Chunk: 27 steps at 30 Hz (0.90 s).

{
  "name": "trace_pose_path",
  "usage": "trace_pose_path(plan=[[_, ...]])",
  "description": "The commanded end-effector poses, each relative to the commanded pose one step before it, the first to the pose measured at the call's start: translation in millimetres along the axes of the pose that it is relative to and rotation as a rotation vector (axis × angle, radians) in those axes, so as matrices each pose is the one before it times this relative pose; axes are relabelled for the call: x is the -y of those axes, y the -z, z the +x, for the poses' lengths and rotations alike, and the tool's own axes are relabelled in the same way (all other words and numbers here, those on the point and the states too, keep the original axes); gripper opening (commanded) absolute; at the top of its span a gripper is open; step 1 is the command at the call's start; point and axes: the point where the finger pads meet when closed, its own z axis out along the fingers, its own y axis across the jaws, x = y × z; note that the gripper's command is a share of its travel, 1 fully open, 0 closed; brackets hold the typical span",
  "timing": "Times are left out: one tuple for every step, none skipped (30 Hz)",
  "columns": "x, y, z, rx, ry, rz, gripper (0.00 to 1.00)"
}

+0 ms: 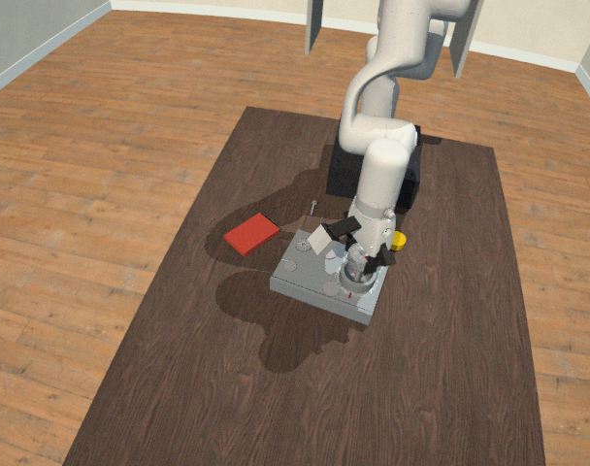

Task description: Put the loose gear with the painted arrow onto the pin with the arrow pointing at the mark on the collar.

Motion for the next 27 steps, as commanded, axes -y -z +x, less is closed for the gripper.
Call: trace_pose_path(plan=[[2.48,-6.50,1.05,-0.00282,-0.00001,0.00357,0.00],[0.17,-1.30,-0.01,0.00000,0.00000,0.00000,0.00],[0.14,-1.06,-0.01,0.00000,0.00000,0.00000,0.00],[0.00,0.00,0.00,0.00000,0.00000,0.00000,0.00],[0.00,0.00,0.00,0.00000,0.00000,0.00000,0.00],[0.10,-0.81,-0.01,0.00000,0.00000,0.00000,0.00],[0.07,-0.55,-0.01,0.00000,0.00000,0.00000,0.00],[0.04,-0.32,-0.01,0.00000,0.00000,0.00000,0.00],[0.02,-0.13,0.00,0.00000,0.00000,0.00000,0.00],[0.00,-0.02,0.00,0.00000,0.00000,0.00000,0.00],[0.00,0.00,0.00,0.00000,0.00000,0.00000,0.00],[0.00,0.00,0.00,0.00000,0.00000,0.00000,0.00],[0.00,0.00,0.00,0.00000,0.00000,0.00000,0.00],[0.00,0.00,0.00,0.00000,0.00000,0.00000,0.00],[0.00,0.00,0.00,0.00000,0.00000,0.00000,0.00],[0.00,0.00,0.00,0.00000,0.00000,0.00000,0.00],[0.00,0.00,0.00,0.00000,0.00000,0.00000,0.00],[0.00,0.00,0.00,0.00000,0.00000,0.00000,0.00],[0.00,0.00,0.00,0.00000,0.00000,0.00000,0.00],[0.00,0.00,0.00,0.00000,0.00000,0.00000,0.00],[0.00,0.00,0.00,0.00000,0.00000,0.00000,0.00],[0.00,0.00,0.00,0.00000,0.00000,0.00000,0.00],[0.00,0.00,0.00,0.00000,0.00000,0.00000,0.00],[0.00,-0.01,0.00,0.00000,0.00000,0.00000,0.00],[0.00,-0.01,0.00,0.00000,0.00000,0.00000,0.00],[0.00,-0.02,0.00,0.00000,0.00000,0.00000,0.00],[0.00,-0.02,0.00,0.00000,0.00000,0.00000,0.00]])
